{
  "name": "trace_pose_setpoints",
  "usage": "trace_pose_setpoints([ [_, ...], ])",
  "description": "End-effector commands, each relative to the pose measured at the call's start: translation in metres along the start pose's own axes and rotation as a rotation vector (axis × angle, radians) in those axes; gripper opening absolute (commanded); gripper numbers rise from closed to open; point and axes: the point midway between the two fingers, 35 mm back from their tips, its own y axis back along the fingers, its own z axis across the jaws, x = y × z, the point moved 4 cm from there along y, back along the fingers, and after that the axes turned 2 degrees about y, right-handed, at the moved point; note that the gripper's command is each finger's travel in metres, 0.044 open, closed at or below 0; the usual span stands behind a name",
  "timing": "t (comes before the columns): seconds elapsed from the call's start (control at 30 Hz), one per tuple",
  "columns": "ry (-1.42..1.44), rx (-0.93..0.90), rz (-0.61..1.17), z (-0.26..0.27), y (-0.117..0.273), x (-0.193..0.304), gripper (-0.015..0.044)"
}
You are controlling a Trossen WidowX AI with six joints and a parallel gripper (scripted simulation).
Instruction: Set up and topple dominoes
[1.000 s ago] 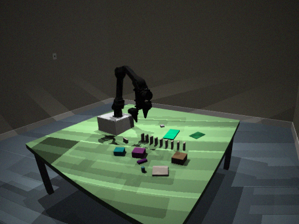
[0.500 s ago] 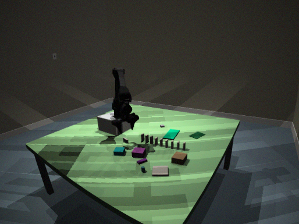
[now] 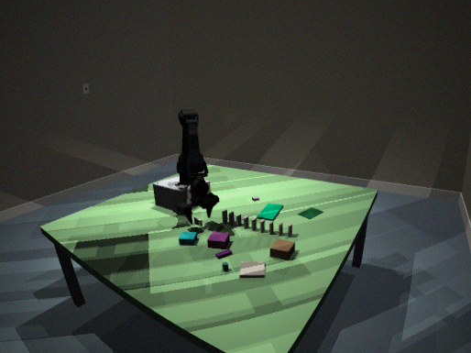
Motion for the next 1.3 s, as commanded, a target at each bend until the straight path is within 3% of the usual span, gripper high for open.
trace_pose_setpoints([
  [0.0,-0.005,-0.001,0.003,0.0005,-0.0079,0.0014,0.044],
  [0.37,-0.005,-0.001,0.003,0.0007,-0.0154,0.0019,0.044],
  [0.9,-0.005,-0.001,0.003,0.0007,-0.0154,0.0019,0.0026],
  [1.27,-0.005,-0.001,0.003,0.0007,-0.0083,0.002,0.0026],
])
